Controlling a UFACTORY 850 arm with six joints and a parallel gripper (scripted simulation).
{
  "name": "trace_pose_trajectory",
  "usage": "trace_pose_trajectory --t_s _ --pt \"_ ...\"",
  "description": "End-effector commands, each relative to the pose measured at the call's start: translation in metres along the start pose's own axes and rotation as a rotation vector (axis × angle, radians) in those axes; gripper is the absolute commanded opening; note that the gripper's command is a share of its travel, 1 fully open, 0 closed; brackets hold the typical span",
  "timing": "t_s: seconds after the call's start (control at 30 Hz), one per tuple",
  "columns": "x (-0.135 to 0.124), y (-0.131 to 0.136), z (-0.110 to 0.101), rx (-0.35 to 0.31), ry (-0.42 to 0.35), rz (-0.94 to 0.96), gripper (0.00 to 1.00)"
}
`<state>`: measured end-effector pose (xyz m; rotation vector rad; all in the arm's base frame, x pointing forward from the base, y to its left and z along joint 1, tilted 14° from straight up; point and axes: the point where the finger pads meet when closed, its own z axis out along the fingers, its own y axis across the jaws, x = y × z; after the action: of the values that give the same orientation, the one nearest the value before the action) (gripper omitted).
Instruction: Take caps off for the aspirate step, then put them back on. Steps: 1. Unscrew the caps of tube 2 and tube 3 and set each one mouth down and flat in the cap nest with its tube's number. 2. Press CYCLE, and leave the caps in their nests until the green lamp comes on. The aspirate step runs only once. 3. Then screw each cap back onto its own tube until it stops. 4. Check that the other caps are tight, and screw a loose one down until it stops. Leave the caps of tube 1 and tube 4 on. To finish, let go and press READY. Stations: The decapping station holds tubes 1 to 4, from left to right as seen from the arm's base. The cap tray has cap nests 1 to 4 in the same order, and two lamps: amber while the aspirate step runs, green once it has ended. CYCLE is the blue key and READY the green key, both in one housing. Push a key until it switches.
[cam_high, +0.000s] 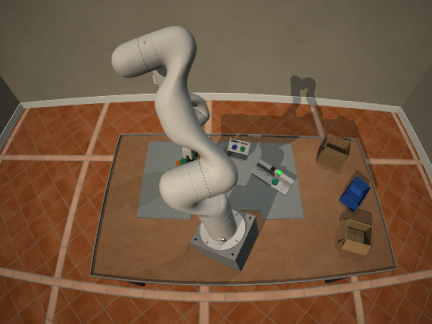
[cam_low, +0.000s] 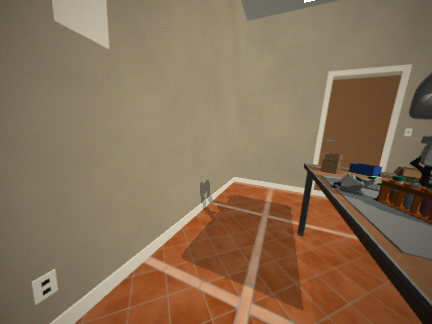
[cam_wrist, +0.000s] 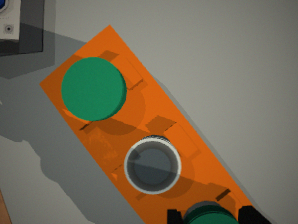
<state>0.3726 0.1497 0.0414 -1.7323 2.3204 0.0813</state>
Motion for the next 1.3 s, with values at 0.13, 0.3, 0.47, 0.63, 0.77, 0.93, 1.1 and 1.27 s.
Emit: trace_pose_trajectory --t_s 0.13,0.3,0.47,0.63,0.77,0.93,1.1,1.27 --pt "-0.0006 -0.0012 -0.0004 -0.067 -0.011 0.128 0.00" --pt "-0.0006 -0.0012 -0.0004 -0.067 -0.011 0.128 0.46" --pt "-0.0006 -0.0012 -0.0004 -0.067 -0.011 0.128 0.46" --pt "-0.0006 -0.0012 -0.0004 -0.067 -0.011 0.128 0.46" --pt "-0.0006 -0.0014 -0.0014 -0.066 -0.016 -0.032 0.46" --pt "-0.0006 -0.0014 -0.0013 -0.064 -0.022 -0.232 0.46" --pt "-0.0006 -0.0014 -0.0013 -0.063 -0.026 -0.352 0.46" --pt "-0.0006 -0.0014 -0.0013 -0.060 -0.033 -0.552 0.46"
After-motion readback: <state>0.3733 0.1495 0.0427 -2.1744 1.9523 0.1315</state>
